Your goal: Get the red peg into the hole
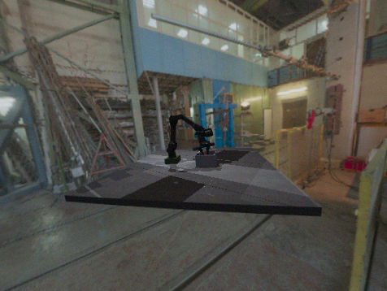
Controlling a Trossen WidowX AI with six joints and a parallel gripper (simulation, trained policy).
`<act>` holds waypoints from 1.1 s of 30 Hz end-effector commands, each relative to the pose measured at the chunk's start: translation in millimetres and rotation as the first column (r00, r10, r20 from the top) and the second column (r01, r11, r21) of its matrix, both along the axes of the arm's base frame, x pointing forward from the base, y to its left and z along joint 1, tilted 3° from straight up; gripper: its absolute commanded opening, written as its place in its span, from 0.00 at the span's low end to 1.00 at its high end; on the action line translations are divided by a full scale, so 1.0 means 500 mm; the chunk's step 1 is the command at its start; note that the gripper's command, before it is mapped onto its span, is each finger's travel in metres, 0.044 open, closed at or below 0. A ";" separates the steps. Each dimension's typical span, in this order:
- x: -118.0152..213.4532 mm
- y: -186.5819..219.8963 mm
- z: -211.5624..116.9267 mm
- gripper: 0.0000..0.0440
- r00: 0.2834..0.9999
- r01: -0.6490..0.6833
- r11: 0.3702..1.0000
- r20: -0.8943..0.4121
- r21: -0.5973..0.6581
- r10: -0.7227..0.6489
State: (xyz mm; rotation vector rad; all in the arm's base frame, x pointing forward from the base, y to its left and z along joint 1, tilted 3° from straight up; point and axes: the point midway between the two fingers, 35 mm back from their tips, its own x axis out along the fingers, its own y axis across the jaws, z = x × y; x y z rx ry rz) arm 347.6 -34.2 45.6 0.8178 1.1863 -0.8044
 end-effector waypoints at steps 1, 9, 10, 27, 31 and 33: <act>0.008 -0.005 -0.003 0.33 1.000 -0.010 1.000 -0.016 -0.003 0.010; 0.055 -0.023 0.000 0.65 0.999 -0.034 0.999 0.000 -0.011 0.034; 0.060 -0.026 0.001 0.70 0.999 -0.037 0.999 0.001 -0.013 0.037; 0.152 -0.105 0.051 1.00 0.992 -0.007 0.996 0.122 -0.087 0.018; 0.159 -0.112 0.056 1.00 0.991 -0.002 0.996 0.134 -0.094 0.015; 0.159 -0.112 0.056 1.00 0.991 -0.002 0.996 0.134 -0.094 0.015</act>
